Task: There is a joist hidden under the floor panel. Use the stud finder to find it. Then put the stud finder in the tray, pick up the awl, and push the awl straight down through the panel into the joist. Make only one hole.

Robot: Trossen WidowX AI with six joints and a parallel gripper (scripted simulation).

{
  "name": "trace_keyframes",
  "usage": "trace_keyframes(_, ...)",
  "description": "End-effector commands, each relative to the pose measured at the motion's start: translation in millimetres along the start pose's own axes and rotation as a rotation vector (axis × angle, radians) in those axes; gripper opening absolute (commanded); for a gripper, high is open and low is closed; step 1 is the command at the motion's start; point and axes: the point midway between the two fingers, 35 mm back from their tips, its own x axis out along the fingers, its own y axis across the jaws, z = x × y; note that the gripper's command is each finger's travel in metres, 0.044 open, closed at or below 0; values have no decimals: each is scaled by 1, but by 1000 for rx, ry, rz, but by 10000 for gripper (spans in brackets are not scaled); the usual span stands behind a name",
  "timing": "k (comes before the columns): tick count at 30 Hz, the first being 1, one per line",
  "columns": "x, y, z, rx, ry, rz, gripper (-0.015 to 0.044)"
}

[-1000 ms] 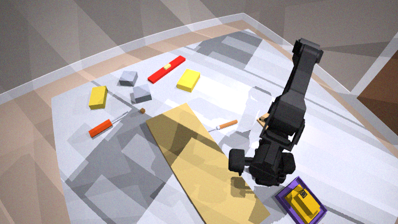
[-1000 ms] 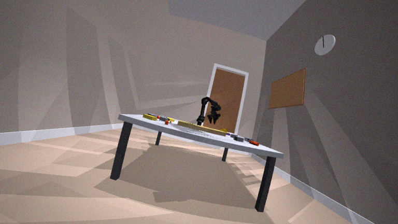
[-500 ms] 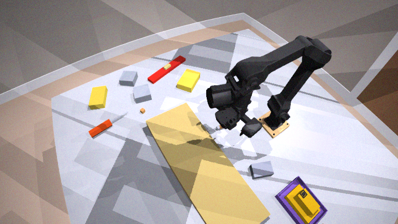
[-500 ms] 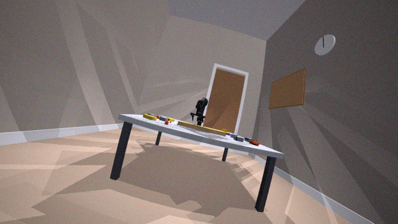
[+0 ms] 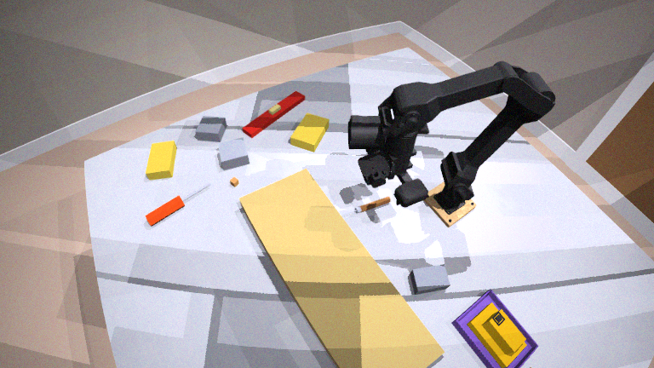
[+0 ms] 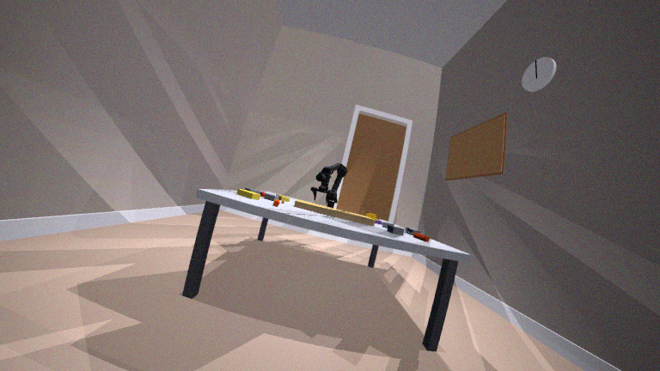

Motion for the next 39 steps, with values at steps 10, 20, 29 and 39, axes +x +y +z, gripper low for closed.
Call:
trace_keyframes(10,7,1,3,9,11,-1,440)
trace_keyframes(20,24,0,5,9,11,-1,440)
trace_keyframes(29,38,1,6,9,11,-1,440)
trace_keyframes(39,52,1,5,9,12,-1,440)
